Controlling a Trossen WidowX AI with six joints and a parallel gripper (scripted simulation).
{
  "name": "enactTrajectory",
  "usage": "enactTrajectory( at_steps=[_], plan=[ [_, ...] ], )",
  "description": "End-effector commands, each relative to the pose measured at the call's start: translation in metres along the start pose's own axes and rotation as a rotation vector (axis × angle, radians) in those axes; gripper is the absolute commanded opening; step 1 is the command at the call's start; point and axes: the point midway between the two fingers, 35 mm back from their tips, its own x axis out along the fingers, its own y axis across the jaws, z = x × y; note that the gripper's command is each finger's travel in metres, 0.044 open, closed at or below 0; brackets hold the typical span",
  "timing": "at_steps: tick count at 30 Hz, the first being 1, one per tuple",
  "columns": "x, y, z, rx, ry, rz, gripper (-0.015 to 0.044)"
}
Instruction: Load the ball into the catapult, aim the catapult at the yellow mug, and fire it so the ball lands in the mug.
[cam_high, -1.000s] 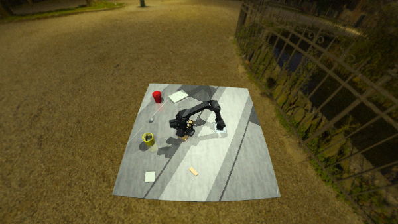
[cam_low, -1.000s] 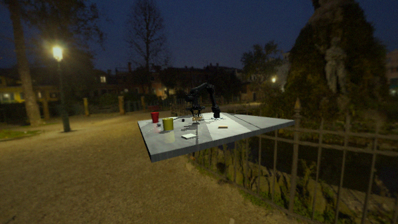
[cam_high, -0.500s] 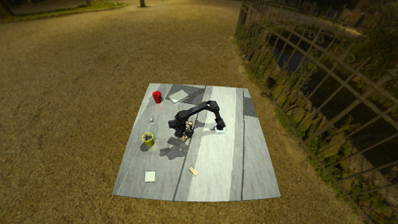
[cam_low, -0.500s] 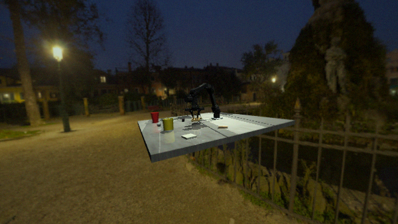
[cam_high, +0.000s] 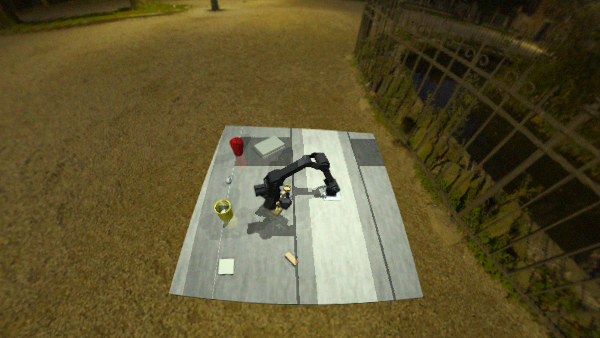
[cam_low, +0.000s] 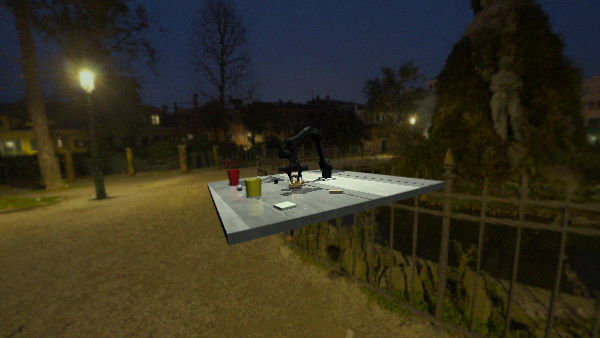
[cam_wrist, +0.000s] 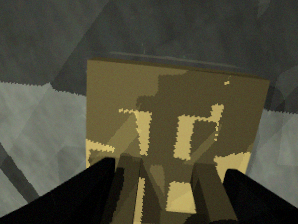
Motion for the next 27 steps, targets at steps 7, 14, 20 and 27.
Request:
enactTrajectory(
  at_steps=[7,14,20,27],
  plan=[
    [0.009,0.0,-0.001,0.0,0.002,0.002,0.0],
    [0.009,0.0,-0.001,0.0,0.002,0.002,0.0079],
    [0.009,0.0,-0.001,0.0,0.002,0.002,0.0236],
    [-0.012,-0.002,0.002,0.001,0.002,0.002,0.042]
  ],
)
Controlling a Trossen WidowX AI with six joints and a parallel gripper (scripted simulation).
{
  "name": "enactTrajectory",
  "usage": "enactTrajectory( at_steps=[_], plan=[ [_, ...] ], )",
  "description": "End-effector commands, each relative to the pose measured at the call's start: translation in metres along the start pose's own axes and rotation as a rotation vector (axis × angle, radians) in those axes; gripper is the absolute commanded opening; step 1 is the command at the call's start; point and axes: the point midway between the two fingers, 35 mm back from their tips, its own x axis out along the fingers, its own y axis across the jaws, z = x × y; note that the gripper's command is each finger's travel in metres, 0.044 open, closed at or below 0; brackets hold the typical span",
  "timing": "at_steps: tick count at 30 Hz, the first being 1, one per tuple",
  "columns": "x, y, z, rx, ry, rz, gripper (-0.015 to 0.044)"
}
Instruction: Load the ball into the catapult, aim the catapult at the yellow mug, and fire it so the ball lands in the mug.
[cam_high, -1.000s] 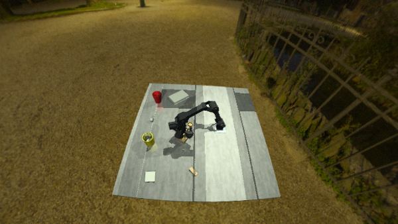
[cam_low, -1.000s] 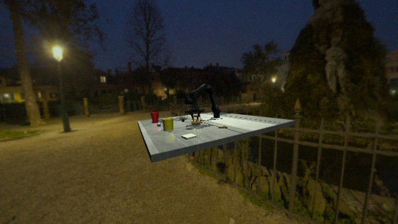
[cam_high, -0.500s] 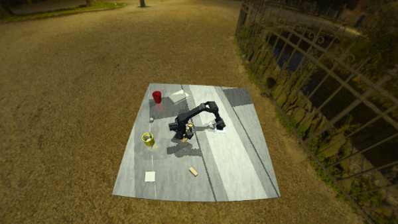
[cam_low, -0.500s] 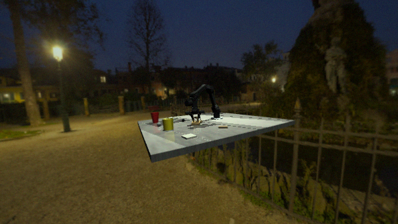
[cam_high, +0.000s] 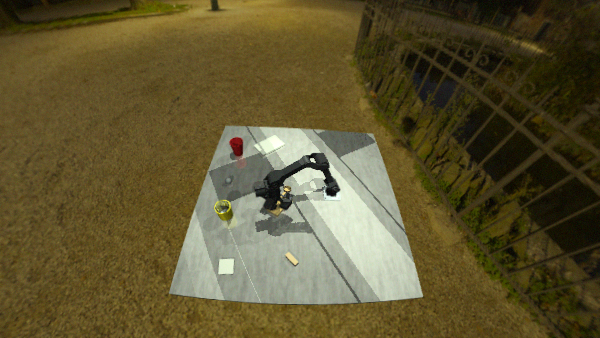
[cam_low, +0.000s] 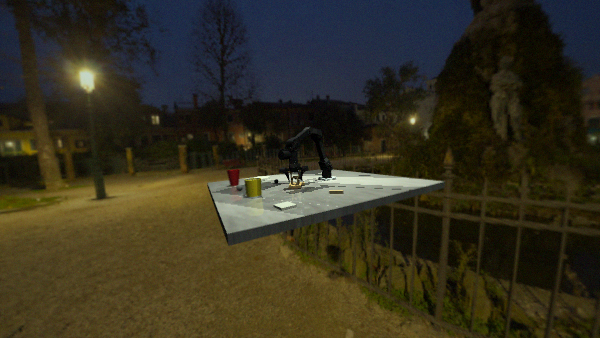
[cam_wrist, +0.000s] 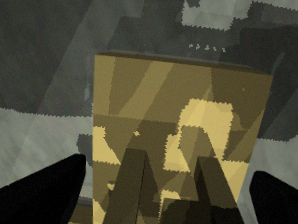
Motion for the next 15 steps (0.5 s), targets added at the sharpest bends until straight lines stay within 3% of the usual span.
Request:
enactTrajectory(
  at_steps=[1,6,9,15],
  plan=[
    [-0.032,-0.004,0.004,-0.002,-0.01,-0.01,0.044],
    [-0.094,0.0,0.001,-0.001,-0.009,-0.009,0.044],
    [-0.081,-0.002,0.002,0.004,-0.006,-0.006,0.044],
    [-0.092,0.001,-0.001,0.006,-0.01,-0.019,0.044]
  ],
)
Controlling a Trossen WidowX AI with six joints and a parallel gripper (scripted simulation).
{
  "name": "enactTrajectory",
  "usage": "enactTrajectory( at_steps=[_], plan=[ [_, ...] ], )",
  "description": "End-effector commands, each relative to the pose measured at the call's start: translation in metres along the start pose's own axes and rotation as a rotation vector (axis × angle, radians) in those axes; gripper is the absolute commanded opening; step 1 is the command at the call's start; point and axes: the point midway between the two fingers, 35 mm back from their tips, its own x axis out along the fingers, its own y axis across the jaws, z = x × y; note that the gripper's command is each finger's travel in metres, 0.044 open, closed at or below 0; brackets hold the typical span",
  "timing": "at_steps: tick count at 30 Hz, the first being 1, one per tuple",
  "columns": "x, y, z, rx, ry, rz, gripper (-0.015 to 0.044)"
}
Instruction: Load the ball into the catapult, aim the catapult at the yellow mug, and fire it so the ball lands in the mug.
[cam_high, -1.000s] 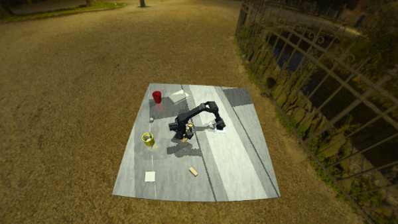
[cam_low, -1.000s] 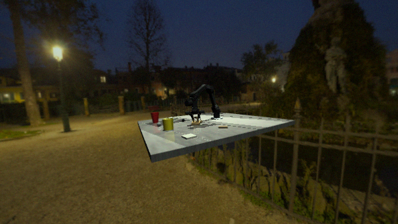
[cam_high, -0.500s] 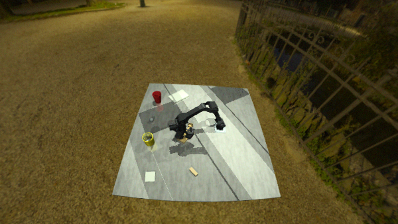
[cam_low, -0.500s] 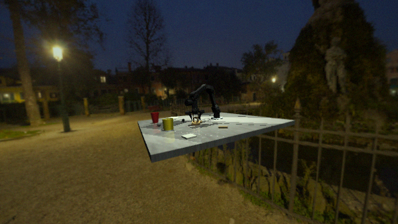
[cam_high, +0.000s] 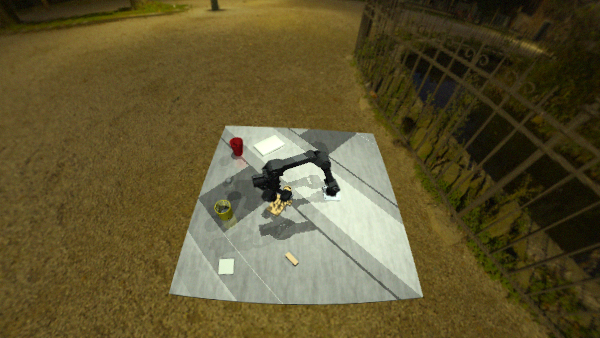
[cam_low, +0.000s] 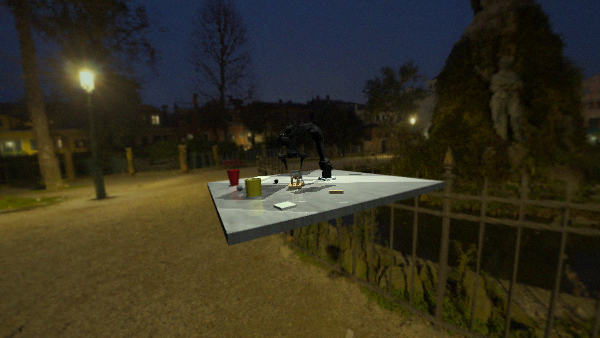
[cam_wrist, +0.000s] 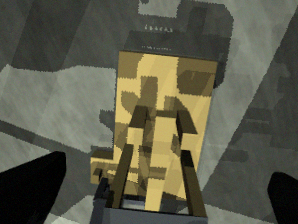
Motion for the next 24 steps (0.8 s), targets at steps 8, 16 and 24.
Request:
enactTrajectory(
  at_steps=[8,16,24],
  plan=[
    [0.041,0.002,-0.003,0.002,0.003,-0.006,0.044],
    [0.049,0.001,-0.003,0.002,0.003,-0.006,0.044],
    [0.062,0.001,-0.002,0.002,0.003,-0.006,0.044]
  ],
)
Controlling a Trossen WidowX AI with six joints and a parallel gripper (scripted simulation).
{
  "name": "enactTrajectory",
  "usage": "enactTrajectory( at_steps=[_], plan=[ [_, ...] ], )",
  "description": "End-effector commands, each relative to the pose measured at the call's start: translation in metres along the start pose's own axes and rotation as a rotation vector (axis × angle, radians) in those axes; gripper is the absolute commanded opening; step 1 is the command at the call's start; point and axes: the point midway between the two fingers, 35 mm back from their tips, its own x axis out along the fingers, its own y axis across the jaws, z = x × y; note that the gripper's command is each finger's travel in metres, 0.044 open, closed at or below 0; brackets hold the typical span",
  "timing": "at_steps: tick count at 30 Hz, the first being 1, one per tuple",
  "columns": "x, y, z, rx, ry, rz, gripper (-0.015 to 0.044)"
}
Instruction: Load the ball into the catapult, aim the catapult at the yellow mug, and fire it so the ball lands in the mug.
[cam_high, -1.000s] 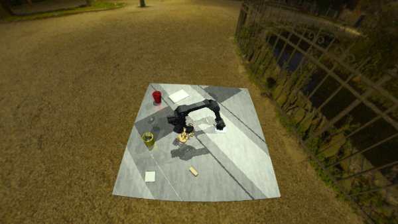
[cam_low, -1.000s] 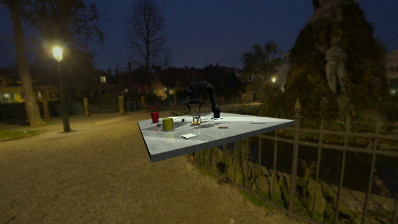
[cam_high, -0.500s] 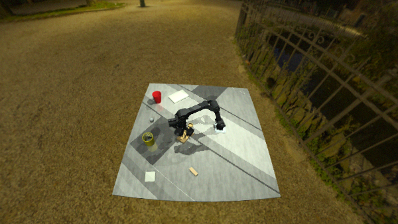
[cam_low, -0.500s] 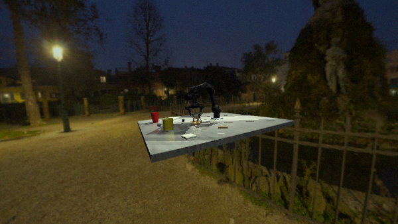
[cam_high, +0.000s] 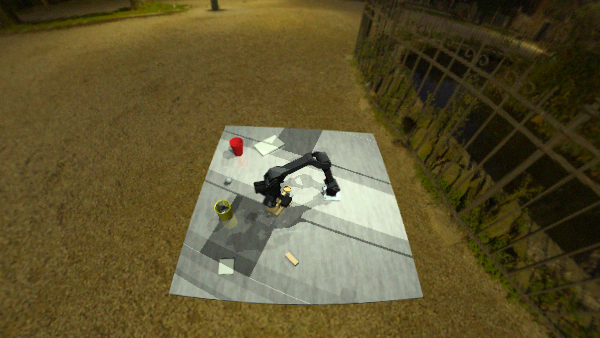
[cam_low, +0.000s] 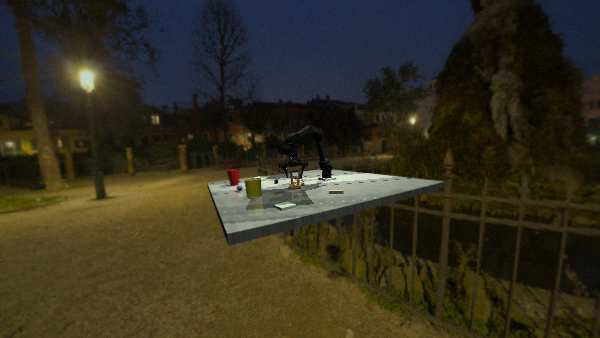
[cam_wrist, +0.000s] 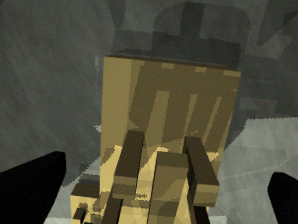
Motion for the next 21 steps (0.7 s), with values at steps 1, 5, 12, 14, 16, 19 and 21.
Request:
enactTrajectory(
  at_steps=[1,5,12,14,16,19,21],
  plan=[
    [0.008,0.0,-0.001,0.005,0.007,-0.001,0.044],
    [0.014,0.0,-0.001,0.005,0.007,-0.001,0.044],
    [0.026,0.0,-0.002,0.005,0.007,-0.001,0.044],
    [0.029,0.0,-0.002,0.005,0.007,-0.001,0.044],
    [0.032,0.0,-0.002,0.005,0.007,-0.001,0.044],
    [0.037,0.001,-0.002,0.005,0.007,-0.001,0.044],
    [0.038,0.001,-0.002,0.005,0.007,-0.001,0.044]
  ],
)
